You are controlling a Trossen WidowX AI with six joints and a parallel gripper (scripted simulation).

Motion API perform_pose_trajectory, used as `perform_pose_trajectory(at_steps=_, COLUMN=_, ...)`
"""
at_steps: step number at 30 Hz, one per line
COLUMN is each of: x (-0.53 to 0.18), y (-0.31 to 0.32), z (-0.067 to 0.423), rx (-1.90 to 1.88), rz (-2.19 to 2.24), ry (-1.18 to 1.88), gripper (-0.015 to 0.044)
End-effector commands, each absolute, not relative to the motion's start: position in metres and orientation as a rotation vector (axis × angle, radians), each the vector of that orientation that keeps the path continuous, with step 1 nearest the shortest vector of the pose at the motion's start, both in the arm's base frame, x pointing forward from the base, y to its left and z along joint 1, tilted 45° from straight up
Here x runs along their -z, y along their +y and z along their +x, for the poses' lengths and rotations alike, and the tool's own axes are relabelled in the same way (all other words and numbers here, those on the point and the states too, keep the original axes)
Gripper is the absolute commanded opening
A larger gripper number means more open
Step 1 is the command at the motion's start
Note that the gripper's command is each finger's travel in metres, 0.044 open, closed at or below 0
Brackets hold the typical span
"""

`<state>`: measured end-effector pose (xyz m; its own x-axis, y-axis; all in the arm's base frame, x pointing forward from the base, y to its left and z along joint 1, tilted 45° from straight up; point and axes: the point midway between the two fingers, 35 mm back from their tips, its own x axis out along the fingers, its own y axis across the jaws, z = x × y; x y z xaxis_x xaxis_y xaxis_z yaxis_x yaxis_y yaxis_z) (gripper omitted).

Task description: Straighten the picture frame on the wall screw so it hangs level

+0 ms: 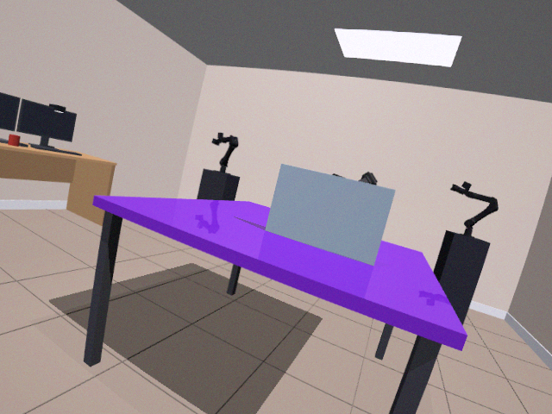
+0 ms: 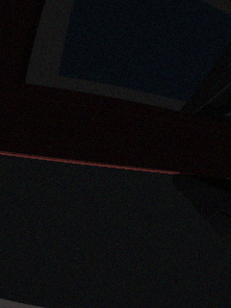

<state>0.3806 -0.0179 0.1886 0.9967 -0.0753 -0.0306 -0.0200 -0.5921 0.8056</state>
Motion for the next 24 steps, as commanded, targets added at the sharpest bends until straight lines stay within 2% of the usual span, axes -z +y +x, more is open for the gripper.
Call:
perform_pose_trajectory(at_steps=1, x=-0.1899, y=-0.0200, z=0.3807, rx=0.073, rz=2.201, ry=-0.078, gripper=0.0000)
perform_pose_trajectory(at_steps=24, x=-0.1859, y=-0.0172, z=0.3809, rx=0.073, rz=2.201, ry=-0.078, gripper=0.0000)
